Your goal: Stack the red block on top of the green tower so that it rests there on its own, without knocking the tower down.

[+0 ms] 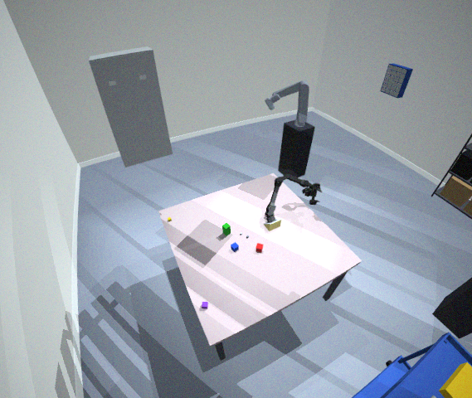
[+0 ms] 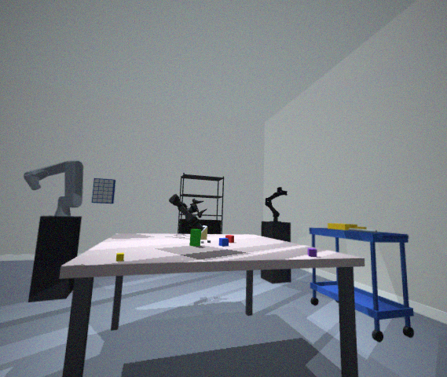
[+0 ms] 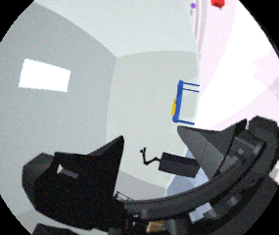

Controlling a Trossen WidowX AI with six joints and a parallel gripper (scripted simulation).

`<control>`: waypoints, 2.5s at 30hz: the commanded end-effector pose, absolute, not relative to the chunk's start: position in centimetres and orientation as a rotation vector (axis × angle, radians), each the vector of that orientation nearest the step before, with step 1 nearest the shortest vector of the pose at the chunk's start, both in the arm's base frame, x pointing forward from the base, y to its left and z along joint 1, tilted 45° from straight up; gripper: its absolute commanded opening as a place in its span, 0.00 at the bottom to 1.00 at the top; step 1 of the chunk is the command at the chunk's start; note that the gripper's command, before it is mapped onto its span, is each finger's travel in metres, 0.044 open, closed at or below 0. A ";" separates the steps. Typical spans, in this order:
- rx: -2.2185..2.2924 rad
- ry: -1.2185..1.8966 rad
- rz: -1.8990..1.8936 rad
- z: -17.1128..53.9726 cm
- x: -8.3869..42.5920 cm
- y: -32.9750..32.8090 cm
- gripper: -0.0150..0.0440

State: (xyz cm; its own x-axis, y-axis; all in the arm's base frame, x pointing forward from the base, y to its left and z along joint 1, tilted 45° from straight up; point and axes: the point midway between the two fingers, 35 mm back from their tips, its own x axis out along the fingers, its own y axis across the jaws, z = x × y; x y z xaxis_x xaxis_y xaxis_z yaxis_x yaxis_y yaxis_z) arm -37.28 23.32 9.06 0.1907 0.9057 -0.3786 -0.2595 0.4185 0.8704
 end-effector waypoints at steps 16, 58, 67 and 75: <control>0.599 0.854 0.628 5.8 -26.0 33.2 1.00; 0.181 0.756 -0.394 -1.1 10.3 33.3 1.00; 0.084 0.813 -0.605 -2.0 16.0 28.6 1.00; 0.053 0.913 -0.818 -2.6 19.7 24.0 1.00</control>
